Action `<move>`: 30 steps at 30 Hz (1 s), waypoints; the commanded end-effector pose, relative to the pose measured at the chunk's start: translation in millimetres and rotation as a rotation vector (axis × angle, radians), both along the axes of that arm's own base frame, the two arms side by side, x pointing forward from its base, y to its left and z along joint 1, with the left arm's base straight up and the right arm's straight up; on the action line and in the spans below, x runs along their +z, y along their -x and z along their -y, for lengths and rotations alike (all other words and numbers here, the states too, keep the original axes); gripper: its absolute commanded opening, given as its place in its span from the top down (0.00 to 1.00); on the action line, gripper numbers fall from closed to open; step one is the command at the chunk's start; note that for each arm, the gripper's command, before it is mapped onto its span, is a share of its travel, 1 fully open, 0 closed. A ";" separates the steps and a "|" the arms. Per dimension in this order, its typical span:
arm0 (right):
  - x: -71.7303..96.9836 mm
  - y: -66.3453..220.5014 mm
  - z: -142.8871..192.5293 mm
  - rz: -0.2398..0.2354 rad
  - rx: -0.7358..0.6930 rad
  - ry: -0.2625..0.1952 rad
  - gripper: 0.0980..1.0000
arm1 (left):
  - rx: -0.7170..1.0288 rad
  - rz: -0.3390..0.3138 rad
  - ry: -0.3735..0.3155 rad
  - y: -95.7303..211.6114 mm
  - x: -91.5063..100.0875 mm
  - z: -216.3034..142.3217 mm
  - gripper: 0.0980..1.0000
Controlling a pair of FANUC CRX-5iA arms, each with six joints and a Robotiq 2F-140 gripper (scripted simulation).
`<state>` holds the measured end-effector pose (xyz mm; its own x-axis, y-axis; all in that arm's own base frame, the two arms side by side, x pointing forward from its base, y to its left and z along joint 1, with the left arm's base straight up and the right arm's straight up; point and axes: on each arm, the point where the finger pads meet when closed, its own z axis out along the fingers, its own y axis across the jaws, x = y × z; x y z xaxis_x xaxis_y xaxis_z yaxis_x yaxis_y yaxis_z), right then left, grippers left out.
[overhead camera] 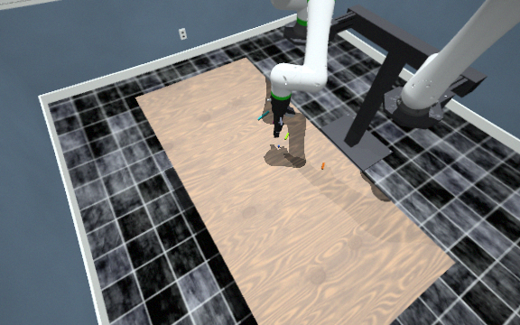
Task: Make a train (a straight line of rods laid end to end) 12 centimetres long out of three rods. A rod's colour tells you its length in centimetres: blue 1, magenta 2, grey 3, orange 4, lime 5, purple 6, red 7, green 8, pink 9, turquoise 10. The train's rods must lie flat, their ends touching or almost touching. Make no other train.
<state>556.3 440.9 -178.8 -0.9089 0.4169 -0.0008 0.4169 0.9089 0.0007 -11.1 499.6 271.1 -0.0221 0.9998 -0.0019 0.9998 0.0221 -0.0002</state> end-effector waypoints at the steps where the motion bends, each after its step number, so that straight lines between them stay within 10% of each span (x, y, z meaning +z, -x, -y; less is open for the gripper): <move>1: 1.5 -1.1 -1.2 0.001 0.000 -0.001 0.97 | 0.000 0.000 -0.002 -0.1 0.9 -0.3 0.00; 13: -5.6 -1.2 -1.3 0.001 0.000 -0.001 0.97 | 0.000 0.000 -0.002 -0.1 0.9 -0.3 0.00; 30: -65.5 -2.2 -2.2 0.001 0.000 -0.001 0.97 | 0.000 0.000 -0.002 -0.1 0.9 -0.3 0.00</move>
